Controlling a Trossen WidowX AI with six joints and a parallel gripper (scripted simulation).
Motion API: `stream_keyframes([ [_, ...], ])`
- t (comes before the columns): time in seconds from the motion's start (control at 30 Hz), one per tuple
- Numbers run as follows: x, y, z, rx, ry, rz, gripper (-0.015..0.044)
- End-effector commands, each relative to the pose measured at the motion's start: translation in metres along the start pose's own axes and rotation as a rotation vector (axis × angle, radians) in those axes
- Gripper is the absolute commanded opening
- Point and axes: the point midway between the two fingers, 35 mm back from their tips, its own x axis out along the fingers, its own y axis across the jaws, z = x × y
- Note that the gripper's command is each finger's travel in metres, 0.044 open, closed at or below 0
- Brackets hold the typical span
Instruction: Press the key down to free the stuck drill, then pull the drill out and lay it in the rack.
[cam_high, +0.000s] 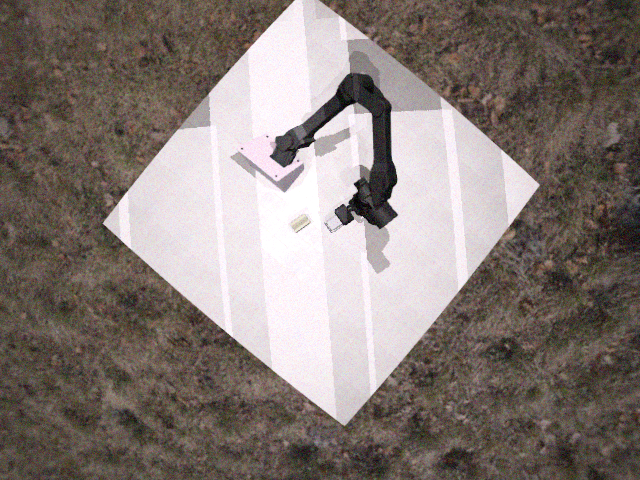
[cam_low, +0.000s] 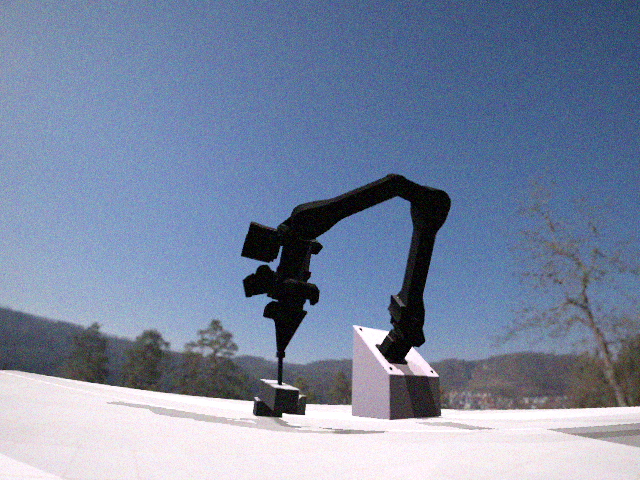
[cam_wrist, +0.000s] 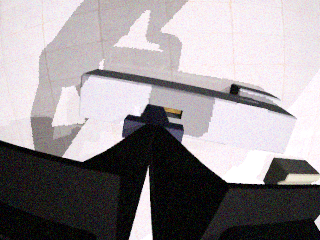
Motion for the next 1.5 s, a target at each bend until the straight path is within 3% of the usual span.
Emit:
stream_keyframes([
  [0.0,0.025,0.004,-0.007,-0.013,0.057,0.005,0.0000],
  [0.33,0.029,0.004,-0.007,-0.013,0.057,0.006,0.0000],
  [0.47,0.007,0.003,-0.001,-0.013,0.055,0.002,0.0105],
  [0.63,-0.050,0.001,0.004,-0.013,0.056,0.002,0.0236],
  [0.9,-0.039,-0.013,0.009,-0.126,0.049,0.007,0.0440],
  [1.27,0.009,-0.111,0.012,-1.038,0.048,0.023,0.0440],
  [1.47,0.024,-0.138,0.007,-1.305,0.047,0.031,0.0440],
])
